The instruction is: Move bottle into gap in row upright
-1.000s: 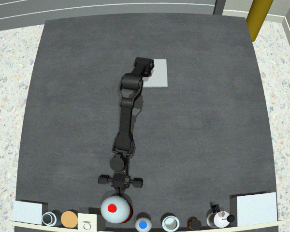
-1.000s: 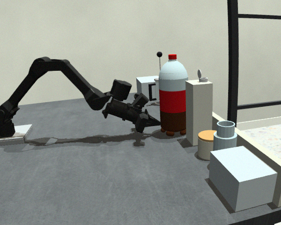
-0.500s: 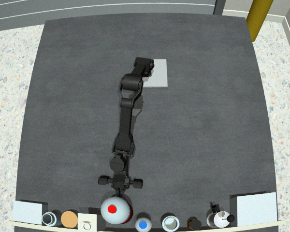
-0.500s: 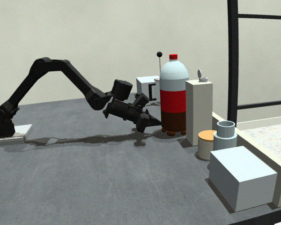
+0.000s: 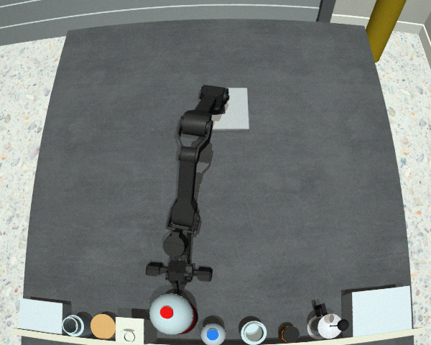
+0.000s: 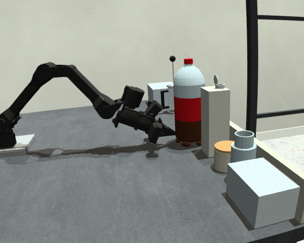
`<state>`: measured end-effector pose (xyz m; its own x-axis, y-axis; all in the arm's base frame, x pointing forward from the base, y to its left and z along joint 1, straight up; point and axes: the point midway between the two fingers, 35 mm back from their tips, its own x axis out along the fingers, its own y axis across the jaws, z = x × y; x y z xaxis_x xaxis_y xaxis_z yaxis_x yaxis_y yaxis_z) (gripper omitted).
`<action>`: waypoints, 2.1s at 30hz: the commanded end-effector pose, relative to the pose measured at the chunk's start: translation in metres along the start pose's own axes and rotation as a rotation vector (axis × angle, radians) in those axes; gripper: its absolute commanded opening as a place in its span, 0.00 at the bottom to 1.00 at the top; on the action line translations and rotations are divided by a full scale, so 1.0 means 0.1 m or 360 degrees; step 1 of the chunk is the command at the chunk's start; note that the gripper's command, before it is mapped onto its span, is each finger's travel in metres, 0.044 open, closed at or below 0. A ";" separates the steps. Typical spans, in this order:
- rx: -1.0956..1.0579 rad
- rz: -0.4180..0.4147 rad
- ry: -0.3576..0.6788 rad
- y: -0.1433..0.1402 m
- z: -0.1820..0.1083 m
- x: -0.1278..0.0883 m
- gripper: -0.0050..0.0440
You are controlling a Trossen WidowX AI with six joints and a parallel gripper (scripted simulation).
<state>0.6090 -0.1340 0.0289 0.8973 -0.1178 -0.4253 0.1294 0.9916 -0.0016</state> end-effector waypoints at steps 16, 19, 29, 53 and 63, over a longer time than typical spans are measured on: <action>-0.0001 0.0004 -0.0059 0.03 0.21 0.08 0.00; -0.0001 0.0004 -0.0059 0.03 0.21 0.08 0.00; -0.0001 0.0004 -0.0060 0.04 0.23 0.10 0.00; -0.0001 0.0004 -0.0060 0.04 0.25 0.14 0.00; -0.0001 0.0004 -0.0060 0.04 0.26 0.16 0.00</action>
<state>0.6256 -0.1349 0.0289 0.8973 -0.1178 -0.4254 0.1294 0.9916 -0.0016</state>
